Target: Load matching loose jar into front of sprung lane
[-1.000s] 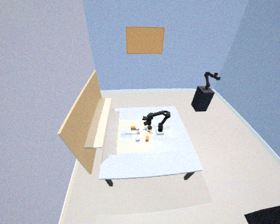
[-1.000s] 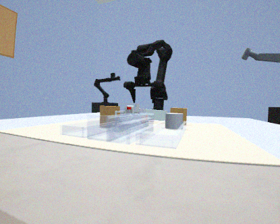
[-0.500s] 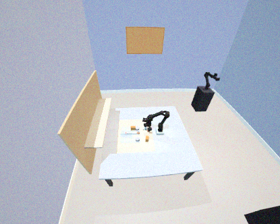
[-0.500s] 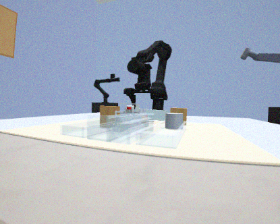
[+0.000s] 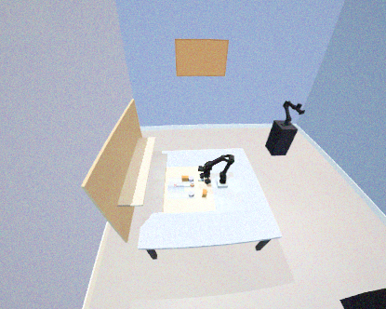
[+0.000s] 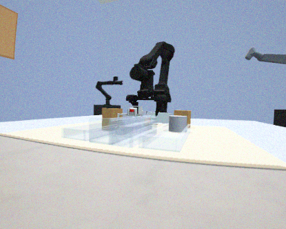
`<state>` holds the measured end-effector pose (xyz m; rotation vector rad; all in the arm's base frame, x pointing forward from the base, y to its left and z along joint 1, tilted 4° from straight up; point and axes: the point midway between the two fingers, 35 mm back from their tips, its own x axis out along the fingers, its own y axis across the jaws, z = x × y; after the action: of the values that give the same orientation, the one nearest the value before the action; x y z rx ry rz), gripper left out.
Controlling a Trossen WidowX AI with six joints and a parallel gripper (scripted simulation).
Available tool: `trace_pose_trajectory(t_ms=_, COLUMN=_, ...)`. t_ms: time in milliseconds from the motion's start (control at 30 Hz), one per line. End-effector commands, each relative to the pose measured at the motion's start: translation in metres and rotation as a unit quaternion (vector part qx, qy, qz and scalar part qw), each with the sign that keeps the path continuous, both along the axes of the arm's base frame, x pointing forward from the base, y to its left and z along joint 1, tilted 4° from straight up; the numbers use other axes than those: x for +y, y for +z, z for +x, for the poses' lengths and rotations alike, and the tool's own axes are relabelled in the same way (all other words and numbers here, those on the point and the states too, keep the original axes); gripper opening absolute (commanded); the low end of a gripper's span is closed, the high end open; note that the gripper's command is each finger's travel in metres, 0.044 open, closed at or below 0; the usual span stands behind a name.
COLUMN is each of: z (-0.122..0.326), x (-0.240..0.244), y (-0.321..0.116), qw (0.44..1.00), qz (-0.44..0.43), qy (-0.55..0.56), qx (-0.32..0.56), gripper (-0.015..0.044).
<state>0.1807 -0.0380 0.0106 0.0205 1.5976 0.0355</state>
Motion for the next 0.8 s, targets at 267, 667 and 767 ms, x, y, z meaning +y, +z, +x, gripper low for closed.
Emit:
trace_pose_trajectory(t_ms=267, z=-0.0033, x=0.0006, y=-0.011, qw=1.0, qz=-0.001, qy=-0.002, qx=0.004, gripper=0.0309)
trace_pose_trajectory(t_ms=667, z=-0.0033, x=0.0006, y=-0.011, qw=1.0, qz=-0.001, qy=-0.002, qx=0.004, gripper=0.0111)
trace_pose_trajectory(t_ms=767, z=-0.0016, x=0.0004, y=-0.003, qw=1.0, qz=-0.001, qy=-0.002, qx=0.004, gripper=0.0032)
